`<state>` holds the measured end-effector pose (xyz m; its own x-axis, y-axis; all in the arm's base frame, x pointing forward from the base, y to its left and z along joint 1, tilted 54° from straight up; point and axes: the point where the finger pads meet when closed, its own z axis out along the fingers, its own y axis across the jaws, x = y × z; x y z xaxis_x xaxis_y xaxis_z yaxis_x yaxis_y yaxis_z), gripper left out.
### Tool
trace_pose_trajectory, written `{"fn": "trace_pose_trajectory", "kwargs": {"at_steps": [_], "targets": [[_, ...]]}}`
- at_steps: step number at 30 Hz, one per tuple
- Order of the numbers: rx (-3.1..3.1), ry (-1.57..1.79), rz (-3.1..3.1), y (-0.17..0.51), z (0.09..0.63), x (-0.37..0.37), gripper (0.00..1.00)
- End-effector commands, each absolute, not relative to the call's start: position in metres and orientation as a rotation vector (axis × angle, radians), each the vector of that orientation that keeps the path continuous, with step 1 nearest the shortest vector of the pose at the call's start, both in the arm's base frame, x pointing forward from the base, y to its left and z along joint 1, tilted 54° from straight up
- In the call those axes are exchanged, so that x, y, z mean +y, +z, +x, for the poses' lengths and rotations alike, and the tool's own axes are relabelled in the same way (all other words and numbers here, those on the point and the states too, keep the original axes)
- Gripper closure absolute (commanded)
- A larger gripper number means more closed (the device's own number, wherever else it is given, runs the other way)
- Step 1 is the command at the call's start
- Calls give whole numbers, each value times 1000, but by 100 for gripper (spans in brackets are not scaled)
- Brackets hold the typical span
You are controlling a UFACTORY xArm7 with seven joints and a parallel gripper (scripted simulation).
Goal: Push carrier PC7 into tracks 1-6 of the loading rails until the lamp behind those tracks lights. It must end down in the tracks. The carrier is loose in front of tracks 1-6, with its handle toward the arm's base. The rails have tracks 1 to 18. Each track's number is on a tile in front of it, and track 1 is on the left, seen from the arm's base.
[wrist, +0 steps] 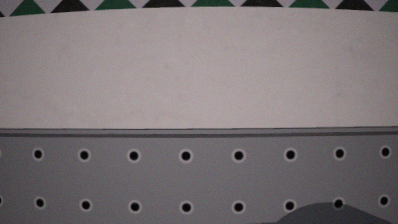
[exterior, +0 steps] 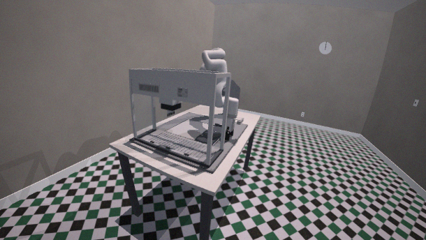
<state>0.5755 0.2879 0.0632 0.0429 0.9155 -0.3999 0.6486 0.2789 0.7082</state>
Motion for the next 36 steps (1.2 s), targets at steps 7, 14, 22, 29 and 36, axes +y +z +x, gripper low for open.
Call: {"fn": "trace_pose_trajectory", "kwargs": {"at_steps": [7,14,22,29,36], "targets": [[1684,391,1446,61,575,296,0],[1684,391,1446,61,575,296,0],[1684,391,1446,66,569,298,0],[1684,391,1446,73,560,302,0],[1684,391,1446,78,554,304,0]]}}
